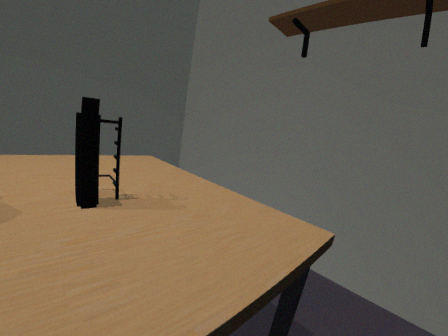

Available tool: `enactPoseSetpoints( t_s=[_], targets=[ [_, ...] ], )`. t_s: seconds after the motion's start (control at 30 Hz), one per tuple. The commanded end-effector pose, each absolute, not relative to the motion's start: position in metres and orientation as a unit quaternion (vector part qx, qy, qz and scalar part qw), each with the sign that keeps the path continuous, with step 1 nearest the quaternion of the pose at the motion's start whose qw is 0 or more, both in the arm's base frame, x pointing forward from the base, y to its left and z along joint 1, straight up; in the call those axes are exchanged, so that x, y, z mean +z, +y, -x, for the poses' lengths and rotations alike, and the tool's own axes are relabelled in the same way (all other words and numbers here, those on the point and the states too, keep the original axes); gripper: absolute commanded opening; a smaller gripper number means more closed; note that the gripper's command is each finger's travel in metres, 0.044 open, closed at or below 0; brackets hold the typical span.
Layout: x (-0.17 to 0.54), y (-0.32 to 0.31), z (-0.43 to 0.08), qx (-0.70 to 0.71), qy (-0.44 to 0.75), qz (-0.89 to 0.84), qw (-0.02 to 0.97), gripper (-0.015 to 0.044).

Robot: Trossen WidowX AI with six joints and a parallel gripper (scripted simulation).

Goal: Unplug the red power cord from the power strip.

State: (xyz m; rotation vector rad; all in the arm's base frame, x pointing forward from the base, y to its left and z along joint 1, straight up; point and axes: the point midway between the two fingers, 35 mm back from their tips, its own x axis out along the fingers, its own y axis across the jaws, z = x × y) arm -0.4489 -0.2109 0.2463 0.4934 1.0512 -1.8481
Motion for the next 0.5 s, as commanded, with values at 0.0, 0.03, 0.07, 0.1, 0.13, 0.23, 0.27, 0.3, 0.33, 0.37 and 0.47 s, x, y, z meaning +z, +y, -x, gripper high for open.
enactPoseSetpoints(
  t_s=[0.0,0.03,0.07,0.1,0.13,0.23,0.27,0.3,0.33,0.37,0.47],
  targets=[
    [0.246,-0.212,0.448,-0.751,0.427,-0.2,0.462,0.0374],
    [0.247,-0.215,0.447,-0.75,0.427,-0.199,0.464,0.0348],
    [0.247,-0.221,0.444,-0.749,0.427,-0.197,0.468,0.0321],
    [0.247,-0.229,0.439,-0.746,0.427,-0.194,0.473,0.0295],
    [0.248,-0.239,0.433,-0.744,0.426,-0.19,0.479,0.0269],
    [0.251,-0.272,0.411,-0.736,0.42,-0.176,0.501,0.019],
    [0.252,-0.284,0.403,-0.734,0.417,-0.171,0.508,0.0164],
    [0.254,-0.294,0.395,-0.732,0.413,-0.167,0.516,0.016],
    [0.255,-0.306,0.386,-0.73,0.409,-0.162,0.523,0.016],
    [0.257,-0.318,0.375,-0.727,0.405,-0.157,0.532,0.016],
    [0.261,-0.351,0.343,-0.718,0.392,-0.143,0.557,0.016]
  ],
)
